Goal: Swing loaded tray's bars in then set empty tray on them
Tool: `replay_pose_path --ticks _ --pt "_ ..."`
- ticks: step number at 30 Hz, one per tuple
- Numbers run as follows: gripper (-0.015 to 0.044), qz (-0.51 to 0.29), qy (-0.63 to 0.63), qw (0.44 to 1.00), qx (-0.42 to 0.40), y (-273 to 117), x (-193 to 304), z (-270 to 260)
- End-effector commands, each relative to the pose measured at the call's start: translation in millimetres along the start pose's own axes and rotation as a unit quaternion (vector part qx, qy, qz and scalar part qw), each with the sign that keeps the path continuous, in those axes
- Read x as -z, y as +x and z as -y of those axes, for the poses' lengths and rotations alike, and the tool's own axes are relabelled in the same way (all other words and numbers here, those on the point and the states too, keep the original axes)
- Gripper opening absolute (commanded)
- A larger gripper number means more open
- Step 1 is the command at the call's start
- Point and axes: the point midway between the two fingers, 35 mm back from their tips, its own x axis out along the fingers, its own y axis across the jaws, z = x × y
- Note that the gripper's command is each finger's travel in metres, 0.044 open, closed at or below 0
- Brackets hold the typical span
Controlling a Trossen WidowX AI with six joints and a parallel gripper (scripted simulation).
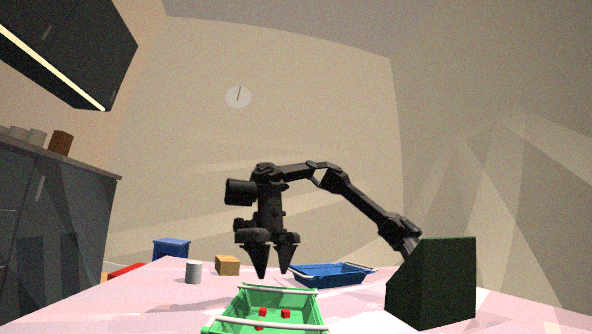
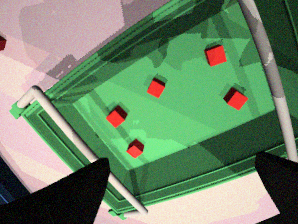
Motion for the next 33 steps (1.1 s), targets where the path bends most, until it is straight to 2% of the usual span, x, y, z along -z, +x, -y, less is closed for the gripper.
replay_pose_path --ticks 1,6,11,16,26,28,33 --pt "0.044 -0.017 0.144 0.989 -0.025 1.0 -28.4 60.6" --pt "0.044 -0.027 0.337 0.94 -0.047 6.0 -48.6 148.0" --pt "0.044 -0.023 0.521 0.851 -0.061 10.5 -44.7 234.7" --pt "0.044 -0.002 0.681 0.729 -0.068 12.3 -19.6 310.7" --pt "0.044 0.074 0.883 0.457 -0.072 7.6 57.0 405.4" --pt "0.044 0.081 0.893 0.438 -0.071 7.1 62.9 409.7" --pt "0.044 0.081 0.893 0.438 -0.071 7.1 62.9 409.7"
